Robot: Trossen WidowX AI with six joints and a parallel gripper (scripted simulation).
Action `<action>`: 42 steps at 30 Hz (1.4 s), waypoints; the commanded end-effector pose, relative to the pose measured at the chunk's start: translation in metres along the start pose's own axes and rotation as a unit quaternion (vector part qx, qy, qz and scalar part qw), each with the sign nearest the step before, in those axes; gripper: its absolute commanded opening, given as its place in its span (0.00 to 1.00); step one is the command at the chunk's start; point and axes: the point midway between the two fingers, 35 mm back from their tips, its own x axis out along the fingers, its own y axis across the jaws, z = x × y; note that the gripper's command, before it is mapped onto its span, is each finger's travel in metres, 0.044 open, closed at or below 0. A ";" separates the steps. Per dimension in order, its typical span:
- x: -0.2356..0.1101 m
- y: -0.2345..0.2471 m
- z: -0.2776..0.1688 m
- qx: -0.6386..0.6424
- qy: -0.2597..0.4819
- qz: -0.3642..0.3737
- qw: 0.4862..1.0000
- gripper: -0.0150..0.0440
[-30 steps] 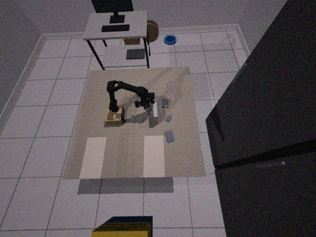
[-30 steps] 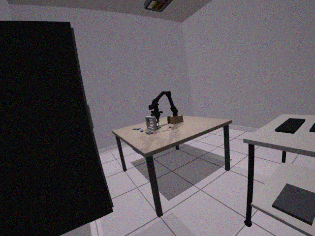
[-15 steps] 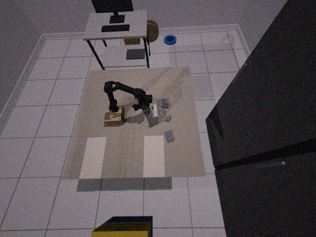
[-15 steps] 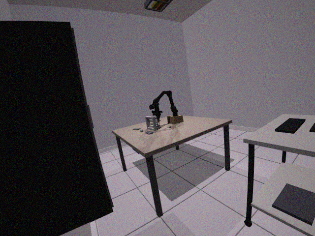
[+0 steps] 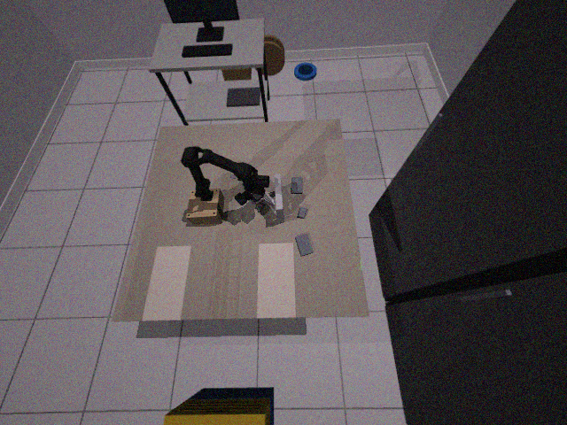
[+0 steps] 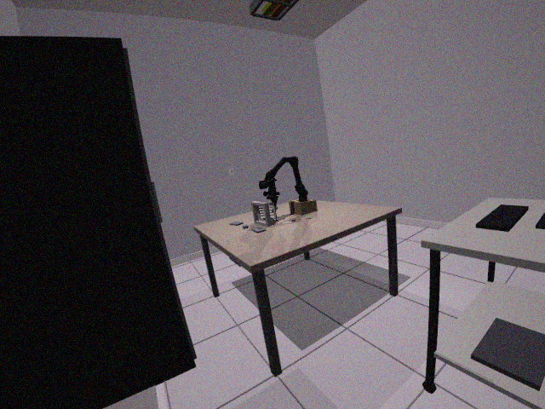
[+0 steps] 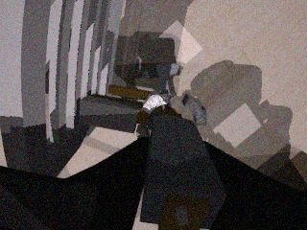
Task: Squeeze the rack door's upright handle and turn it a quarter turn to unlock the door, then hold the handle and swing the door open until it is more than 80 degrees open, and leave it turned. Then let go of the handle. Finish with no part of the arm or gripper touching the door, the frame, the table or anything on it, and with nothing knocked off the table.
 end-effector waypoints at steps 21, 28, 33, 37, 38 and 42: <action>0.000 -0.041 0.019 -0.180 -0.005 0.003 0.984 0.29; 0.000 -0.052 0.028 -0.228 -0.006 0.002 0.974 0.29; 0.000 -0.060 0.034 -0.261 -0.006 0.002 0.965 0.29; 0.000 -0.066 0.040 -0.288 -0.006 0.001 0.958 0.29; 0.000 -0.067 0.041 -0.294 -0.006 0.001 0.956 0.29; 0.000 -0.073 0.047 -0.322 -0.006 0.000 0.947 0.29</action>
